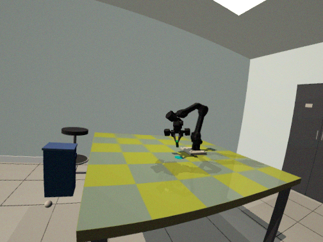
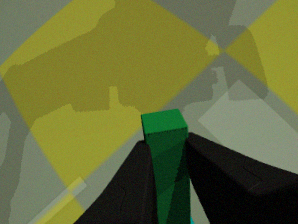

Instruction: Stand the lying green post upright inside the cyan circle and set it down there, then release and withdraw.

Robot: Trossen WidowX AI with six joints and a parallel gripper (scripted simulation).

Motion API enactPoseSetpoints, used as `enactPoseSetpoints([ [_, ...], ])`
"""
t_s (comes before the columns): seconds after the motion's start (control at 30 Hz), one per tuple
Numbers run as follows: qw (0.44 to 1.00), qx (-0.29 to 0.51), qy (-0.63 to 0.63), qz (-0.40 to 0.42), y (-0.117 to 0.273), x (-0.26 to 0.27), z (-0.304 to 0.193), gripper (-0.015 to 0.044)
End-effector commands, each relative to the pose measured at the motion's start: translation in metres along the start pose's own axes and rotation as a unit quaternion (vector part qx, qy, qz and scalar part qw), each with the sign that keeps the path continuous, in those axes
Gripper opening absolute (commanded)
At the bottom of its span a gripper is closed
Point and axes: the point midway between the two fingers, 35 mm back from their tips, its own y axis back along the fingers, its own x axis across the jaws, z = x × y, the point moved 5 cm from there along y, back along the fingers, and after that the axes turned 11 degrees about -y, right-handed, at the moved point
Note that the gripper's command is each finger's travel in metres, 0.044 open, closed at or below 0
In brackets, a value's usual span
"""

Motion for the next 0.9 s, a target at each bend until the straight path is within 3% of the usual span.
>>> enactPoseSetpoints([
  [0.0,1.0,-0.011,-0.004,0.005,0.0,-0.0007,-0.0028,0.0023],
  [0.87,0.995,-0.094,0.002,0.029,0.0058,-0.0069,-0.0118,0.0023],
])
